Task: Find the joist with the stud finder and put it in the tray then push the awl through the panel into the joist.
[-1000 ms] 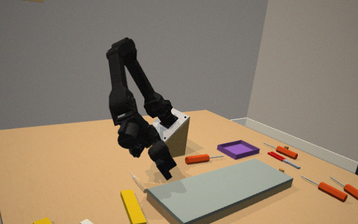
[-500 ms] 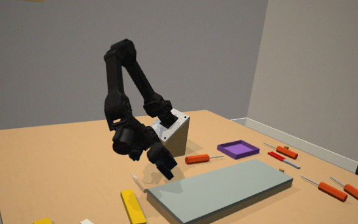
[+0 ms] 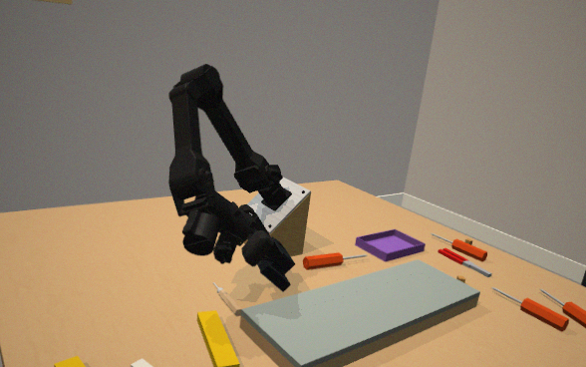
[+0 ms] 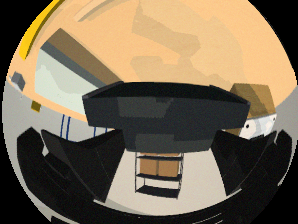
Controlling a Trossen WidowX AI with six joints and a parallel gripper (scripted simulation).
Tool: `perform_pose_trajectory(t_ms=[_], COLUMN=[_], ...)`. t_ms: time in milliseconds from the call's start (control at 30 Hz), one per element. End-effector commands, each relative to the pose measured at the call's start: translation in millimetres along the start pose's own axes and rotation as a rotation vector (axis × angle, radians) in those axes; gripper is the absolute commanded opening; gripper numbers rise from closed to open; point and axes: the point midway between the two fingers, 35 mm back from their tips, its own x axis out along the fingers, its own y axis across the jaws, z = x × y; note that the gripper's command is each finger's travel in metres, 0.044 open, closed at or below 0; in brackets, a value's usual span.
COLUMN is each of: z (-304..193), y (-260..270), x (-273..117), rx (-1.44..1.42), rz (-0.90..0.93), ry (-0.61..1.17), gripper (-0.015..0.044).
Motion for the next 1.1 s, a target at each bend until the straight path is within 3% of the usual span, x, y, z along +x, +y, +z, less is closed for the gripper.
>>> perform_pose_trajectory(t_ms=[0,1067], z=[-9,23], y=[0,0], x=[-1,21], rx=[0.003,-0.001], rz=[0.016,0.003], ry=[0.025,0.007], gripper=[0.0000,0.0000])
